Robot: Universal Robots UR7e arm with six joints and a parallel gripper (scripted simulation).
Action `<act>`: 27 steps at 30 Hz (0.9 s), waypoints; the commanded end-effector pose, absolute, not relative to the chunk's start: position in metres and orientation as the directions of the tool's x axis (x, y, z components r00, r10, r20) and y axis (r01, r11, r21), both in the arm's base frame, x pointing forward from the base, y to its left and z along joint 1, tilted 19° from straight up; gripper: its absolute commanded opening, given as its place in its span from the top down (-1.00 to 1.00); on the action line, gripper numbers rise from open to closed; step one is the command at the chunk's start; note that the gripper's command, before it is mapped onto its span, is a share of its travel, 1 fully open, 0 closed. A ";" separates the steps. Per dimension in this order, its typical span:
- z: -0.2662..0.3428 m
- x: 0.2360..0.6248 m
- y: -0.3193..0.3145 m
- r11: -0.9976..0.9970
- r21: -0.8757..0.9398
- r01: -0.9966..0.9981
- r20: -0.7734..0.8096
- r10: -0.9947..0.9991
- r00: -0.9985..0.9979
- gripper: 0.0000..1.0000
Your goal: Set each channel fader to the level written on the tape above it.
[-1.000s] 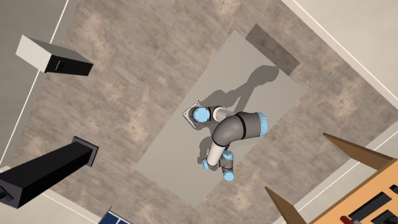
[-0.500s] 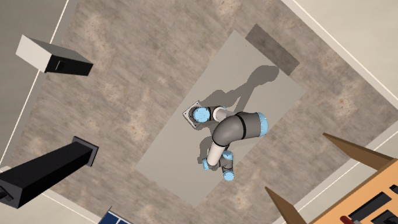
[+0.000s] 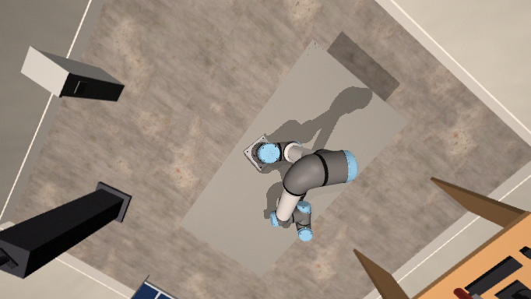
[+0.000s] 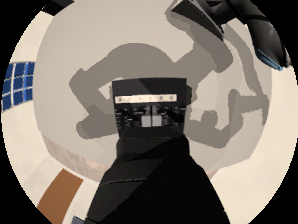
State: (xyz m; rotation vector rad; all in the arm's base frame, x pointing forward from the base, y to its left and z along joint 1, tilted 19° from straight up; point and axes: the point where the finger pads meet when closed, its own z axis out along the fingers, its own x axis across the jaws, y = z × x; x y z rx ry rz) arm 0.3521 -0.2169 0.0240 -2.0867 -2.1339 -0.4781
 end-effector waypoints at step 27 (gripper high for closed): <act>0.013 0.354 -0.214 0.000 0.141 0.990 0.300 0.953 -0.043 1.00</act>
